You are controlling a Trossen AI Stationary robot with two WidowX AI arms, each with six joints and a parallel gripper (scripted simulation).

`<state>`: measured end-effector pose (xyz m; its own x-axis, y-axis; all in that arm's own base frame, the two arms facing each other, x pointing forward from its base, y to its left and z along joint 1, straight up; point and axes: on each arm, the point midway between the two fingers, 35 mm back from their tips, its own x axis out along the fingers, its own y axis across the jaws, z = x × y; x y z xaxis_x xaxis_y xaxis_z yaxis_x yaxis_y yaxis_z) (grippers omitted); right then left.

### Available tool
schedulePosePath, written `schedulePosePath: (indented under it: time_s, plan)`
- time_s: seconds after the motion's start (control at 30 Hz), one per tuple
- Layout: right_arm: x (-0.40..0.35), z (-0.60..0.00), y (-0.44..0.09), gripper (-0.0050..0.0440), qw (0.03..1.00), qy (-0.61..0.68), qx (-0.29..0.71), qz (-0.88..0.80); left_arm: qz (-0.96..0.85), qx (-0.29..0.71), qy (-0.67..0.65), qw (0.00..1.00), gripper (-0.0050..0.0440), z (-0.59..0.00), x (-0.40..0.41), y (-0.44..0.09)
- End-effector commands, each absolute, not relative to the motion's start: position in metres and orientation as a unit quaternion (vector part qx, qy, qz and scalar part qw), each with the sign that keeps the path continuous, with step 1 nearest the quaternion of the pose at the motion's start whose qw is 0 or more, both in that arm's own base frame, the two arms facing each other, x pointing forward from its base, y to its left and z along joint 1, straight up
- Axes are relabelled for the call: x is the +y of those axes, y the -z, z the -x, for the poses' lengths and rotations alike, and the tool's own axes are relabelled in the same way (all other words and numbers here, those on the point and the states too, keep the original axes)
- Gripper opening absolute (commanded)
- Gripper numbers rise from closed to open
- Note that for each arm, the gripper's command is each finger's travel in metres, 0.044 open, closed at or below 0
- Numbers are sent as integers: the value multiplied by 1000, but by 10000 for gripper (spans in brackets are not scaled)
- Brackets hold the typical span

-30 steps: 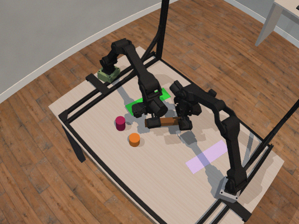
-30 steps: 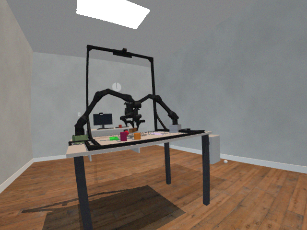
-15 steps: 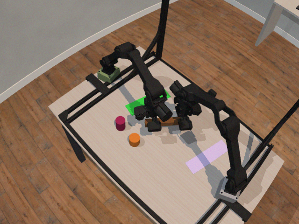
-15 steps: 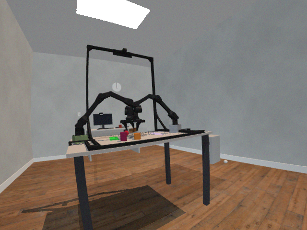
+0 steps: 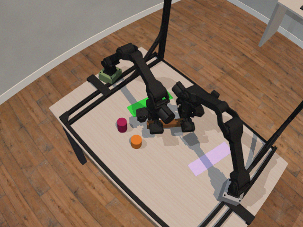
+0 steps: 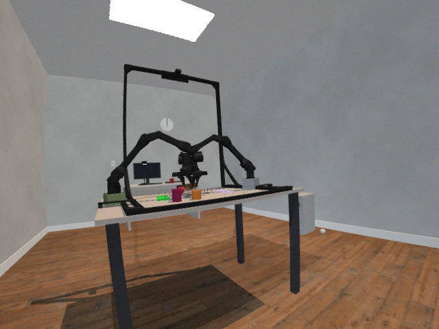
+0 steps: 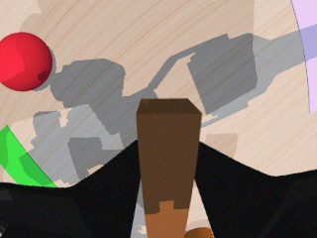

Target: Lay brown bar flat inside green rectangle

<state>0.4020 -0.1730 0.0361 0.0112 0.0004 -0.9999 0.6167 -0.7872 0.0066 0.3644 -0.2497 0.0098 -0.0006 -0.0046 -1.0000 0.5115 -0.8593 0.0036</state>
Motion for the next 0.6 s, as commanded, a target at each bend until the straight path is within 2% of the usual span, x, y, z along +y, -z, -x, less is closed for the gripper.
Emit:
schedulePosePath:
  time_s: [0.0, 0.5, 0.57]
  plan:
    - [-173, -401, -32, 200, 230, 669, 230, -669, -682, 187, 682, 187, 0, -365, -249, -9]
    - [-173, -401, -32, 113, 230, 669, 230, -669, -682, 187, 682, 187, 0, -365, -249, -9]
    - [-173, -401, -32, 65, 230, 669, 230, -669, -682, 187, 682, 187, 48, -365, -249, -9]
